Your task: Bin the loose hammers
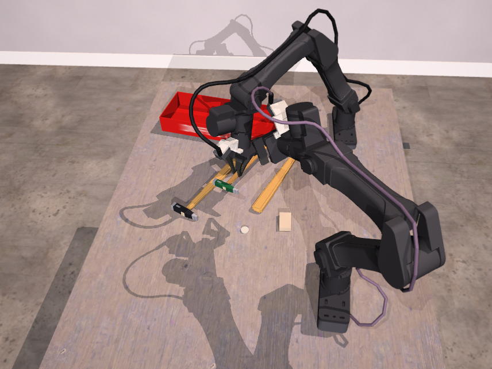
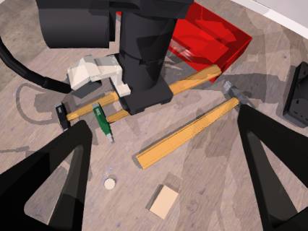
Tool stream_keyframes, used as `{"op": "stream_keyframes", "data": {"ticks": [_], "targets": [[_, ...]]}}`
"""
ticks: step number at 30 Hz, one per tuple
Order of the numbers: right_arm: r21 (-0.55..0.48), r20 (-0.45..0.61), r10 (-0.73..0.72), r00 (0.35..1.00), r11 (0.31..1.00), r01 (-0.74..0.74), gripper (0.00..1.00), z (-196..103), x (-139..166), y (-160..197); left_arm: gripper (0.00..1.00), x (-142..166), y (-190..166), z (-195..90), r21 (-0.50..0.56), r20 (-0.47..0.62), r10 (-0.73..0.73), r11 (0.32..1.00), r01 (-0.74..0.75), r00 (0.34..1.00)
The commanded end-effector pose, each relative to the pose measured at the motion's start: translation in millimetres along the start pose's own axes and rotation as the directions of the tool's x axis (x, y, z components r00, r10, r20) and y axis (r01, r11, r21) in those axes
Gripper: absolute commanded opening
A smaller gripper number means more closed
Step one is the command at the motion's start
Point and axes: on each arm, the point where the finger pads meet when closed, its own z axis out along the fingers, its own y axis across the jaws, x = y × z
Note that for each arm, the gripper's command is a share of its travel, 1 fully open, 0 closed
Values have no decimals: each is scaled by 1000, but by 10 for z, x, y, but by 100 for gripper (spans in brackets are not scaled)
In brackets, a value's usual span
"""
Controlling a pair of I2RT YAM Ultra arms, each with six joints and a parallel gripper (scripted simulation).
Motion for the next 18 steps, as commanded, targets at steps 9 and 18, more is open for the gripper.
{"op": "stream_keyframes", "data": {"ticks": [9, 18], "targets": [[4, 39, -34, 999, 999, 34, 8, -461, 886, -952, 100, -753, -225, 401, 63, 255, 1, 998, -17, 967], [13, 43, -20, 999, 1000, 19, 8, -608, 1367, -1478, 100, -828, -379, 1037, 97, 308, 4, 995, -35, 951]]}}
